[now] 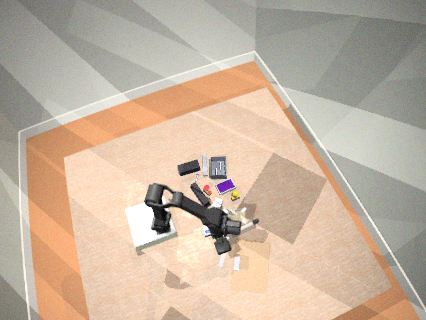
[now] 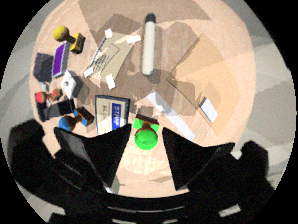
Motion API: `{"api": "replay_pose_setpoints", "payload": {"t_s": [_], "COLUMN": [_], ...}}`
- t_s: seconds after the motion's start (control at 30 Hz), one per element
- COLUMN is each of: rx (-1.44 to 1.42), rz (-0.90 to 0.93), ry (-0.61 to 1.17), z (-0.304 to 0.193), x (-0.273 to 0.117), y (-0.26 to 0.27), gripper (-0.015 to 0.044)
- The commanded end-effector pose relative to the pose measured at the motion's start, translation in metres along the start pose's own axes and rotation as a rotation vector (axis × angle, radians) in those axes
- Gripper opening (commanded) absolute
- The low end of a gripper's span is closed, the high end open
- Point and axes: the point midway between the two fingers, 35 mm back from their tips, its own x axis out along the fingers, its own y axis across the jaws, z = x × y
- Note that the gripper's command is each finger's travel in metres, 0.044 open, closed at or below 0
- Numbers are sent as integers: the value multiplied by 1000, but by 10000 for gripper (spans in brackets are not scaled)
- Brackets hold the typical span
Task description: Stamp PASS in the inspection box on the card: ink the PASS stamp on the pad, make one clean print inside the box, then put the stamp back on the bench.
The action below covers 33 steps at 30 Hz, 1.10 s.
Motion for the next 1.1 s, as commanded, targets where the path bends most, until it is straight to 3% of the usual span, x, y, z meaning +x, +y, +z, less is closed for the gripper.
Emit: {"api": "replay_pose_setpoints", "payload": {"t_s": [0.0, 0.3, 1.0, 1.07], "rx": [-4, -4, 0, 0], "rz": [3, 3, 3, 3], "ry": [11, 11, 5, 5], "z": [-3, -3, -2, -2], "x": [10, 12, 10, 9], "y": [1, 1, 1, 1], "gripper": [221, 221, 81, 29]}}
